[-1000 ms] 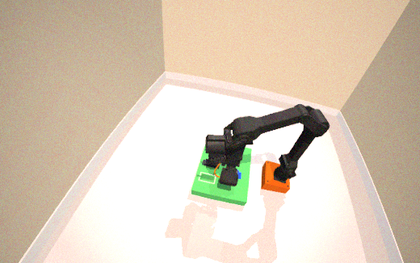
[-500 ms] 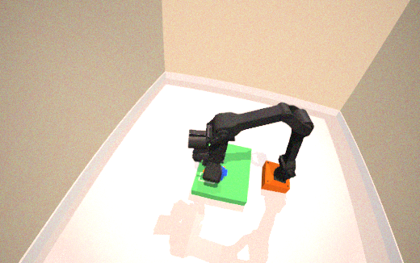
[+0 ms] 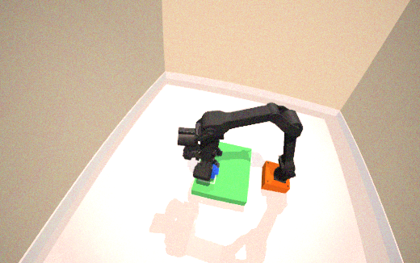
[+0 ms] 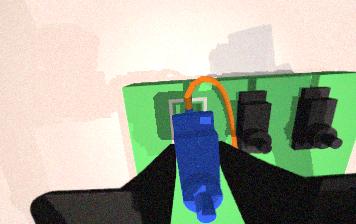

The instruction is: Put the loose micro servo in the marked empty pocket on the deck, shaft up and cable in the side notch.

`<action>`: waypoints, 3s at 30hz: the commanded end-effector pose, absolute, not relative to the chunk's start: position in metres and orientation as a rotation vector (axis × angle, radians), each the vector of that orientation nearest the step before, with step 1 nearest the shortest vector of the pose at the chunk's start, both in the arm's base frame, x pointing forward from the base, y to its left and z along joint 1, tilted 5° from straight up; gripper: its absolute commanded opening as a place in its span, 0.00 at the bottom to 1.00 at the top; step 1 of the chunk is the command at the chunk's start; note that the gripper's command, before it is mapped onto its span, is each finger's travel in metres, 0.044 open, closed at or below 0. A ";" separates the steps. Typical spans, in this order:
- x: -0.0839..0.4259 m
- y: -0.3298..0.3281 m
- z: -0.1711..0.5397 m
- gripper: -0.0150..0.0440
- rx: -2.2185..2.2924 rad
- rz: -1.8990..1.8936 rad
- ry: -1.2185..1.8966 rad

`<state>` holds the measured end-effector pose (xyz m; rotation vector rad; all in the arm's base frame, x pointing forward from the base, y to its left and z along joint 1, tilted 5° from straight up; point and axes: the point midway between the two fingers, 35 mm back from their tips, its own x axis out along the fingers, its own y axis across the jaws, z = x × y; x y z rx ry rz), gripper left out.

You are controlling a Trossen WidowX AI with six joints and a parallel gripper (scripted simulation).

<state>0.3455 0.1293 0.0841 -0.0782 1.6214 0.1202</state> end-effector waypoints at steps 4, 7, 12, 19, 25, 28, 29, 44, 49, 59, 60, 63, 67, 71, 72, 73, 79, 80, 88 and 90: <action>0.346 0.130 0.076 0.25 -0.083 0.125 1.615; 0.346 0.130 0.072 0.25 -0.083 0.125 1.615; 0.346 0.131 0.068 0.25 -0.083 0.125 1.615; 0.346 0.131 0.068 0.25 -0.083 0.125 1.615; 0.346 0.130 0.068 0.25 -0.034 0.073 1.617; 0.346 0.130 0.068 0.25 -0.034 0.073 1.617; 0.346 0.130 0.068 0.25 -0.034 0.073 1.617; 0.345 0.131 0.058 0.25 -0.034 0.073 1.617; 0.345 0.131 0.053 0.25 -0.034 0.073 1.617; 0.344 0.131 0.043 0.25 -0.034 0.073 1.617; 0.344 0.131 0.042 0.25 -0.034 0.073 1.617; 0.344 0.131 0.039 0.25 -0.034 0.073 1.617; 0.344 0.131 0.035 0.25 -0.034 0.073 1.617; 0.344 0.131 0.031 0.25 -0.034 0.073 1.617; 0.344 0.131 0.030 0.25 -0.034 0.073 1.617; 0.344 0.131 0.029 0.25 -0.034 0.073 1.617; 0.343 0.132 0.023 0.25 -0.034 0.073 1.617; 0.343 0.132 0.022 0.25 -0.034 0.073 1.617; 0.343 0.131 0.019 0.43 -0.034 0.073 1.617; 0.343 0.131 0.019 0.52 -0.034 0.073 1.618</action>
